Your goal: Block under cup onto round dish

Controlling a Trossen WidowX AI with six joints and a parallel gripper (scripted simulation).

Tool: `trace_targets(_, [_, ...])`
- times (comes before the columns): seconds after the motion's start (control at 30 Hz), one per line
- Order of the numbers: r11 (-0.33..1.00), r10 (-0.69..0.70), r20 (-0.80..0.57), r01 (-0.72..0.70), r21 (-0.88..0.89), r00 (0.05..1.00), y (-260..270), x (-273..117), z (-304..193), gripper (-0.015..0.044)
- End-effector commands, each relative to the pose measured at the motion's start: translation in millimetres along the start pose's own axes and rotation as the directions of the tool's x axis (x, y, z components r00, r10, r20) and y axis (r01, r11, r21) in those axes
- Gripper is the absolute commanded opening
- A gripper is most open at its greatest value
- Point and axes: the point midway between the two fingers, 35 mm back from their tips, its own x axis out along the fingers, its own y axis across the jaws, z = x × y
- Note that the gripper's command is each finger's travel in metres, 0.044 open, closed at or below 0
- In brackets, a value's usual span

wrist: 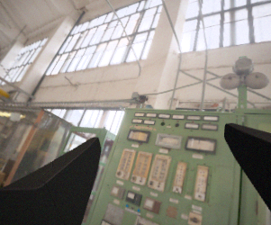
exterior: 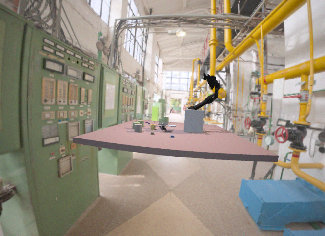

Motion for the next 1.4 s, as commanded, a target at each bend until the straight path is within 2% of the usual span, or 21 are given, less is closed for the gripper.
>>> trace_targets(0.0, [1.0, -0.002, -0.001, 0.002, 0.005, 1.0, -1.4, -0.2, -1.1, 0.0426])
trace_targets(0.03, [1.0, -0.007, -0.005, 0.007, 0.02, 1.0, -5.7, -0.8, -4.3, 0.044])
trace_targets(0.4, [0.938, -0.071, -0.127, 0.109, 0.328, 0.989, -79.6, -1.5, -88.9, 0.044])
trace_targets(0.77, [0.797, -0.027, -0.312, 0.209, 0.567, 0.95, -114.8, 18.5, -196.4, 0.044])
trace_targets(1.07, [0.665, 0.095, -0.482, 0.305, 0.682, 0.871, -106.4, 47.0, -292.0, 0.044])
trace_targets(1.37, [0.581, 0.254, -0.641, 0.416, 0.7, 0.725, -63.4, 72.1, -376.3, 0.044])
